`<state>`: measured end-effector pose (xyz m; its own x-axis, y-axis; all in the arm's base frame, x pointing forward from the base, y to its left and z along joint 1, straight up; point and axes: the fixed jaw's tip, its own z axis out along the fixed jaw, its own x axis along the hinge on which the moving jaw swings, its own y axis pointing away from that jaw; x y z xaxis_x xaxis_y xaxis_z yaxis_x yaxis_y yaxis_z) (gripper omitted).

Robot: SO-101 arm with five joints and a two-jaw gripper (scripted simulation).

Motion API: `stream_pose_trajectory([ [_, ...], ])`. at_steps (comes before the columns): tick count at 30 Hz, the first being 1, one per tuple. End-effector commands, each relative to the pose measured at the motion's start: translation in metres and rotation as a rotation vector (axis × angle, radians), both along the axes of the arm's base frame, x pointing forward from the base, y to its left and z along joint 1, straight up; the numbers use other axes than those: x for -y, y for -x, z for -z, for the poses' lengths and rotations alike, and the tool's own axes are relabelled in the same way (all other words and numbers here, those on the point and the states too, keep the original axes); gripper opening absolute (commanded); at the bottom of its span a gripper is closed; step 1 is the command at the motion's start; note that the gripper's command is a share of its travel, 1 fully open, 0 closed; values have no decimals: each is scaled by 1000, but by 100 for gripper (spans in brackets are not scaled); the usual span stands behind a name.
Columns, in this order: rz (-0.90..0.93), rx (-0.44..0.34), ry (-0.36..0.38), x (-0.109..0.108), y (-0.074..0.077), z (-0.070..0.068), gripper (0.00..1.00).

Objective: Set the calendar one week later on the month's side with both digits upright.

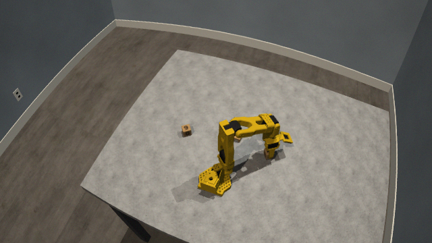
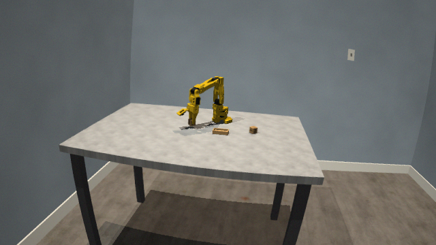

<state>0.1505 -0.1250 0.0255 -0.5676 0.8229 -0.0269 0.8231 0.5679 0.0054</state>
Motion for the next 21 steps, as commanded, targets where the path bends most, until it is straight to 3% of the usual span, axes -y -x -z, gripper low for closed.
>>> stream_pose_trajectory([
  [1, 1, 15, 11, 0, -3, -2, 0],
  [21, 1, 15, 11, 0, -3, 5, 0],
])
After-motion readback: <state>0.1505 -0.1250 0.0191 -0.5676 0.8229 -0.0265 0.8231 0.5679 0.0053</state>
